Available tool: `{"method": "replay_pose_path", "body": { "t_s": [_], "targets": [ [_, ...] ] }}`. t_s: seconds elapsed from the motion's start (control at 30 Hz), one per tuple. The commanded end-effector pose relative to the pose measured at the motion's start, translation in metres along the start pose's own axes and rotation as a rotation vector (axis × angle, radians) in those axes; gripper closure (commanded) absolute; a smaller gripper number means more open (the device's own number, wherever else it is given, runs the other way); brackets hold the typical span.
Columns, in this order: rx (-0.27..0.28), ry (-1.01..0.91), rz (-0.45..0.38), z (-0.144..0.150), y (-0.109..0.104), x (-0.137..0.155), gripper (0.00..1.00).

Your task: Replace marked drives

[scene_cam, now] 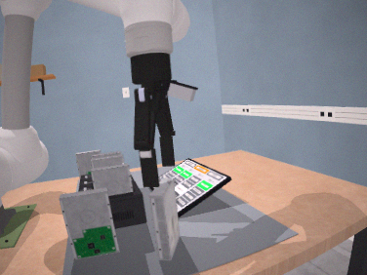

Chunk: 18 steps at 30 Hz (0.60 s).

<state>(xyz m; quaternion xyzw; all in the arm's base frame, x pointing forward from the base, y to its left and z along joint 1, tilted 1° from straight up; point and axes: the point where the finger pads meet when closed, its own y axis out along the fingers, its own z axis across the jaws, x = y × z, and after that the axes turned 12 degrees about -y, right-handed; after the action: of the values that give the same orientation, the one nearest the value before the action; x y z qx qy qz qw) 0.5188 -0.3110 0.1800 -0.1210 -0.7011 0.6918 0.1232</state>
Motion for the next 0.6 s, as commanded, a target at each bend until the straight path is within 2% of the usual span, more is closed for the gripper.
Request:
{"method": "replay_pose_path", "body": {
  "t_s": [0.0,0.57],
  "targets": [
    [0.0,0.0,0.001,0.0,-0.001,0.0,0.11],
    [0.0,0.0,0.001,0.0,0.011,0.0,0.11]
  ]
}}
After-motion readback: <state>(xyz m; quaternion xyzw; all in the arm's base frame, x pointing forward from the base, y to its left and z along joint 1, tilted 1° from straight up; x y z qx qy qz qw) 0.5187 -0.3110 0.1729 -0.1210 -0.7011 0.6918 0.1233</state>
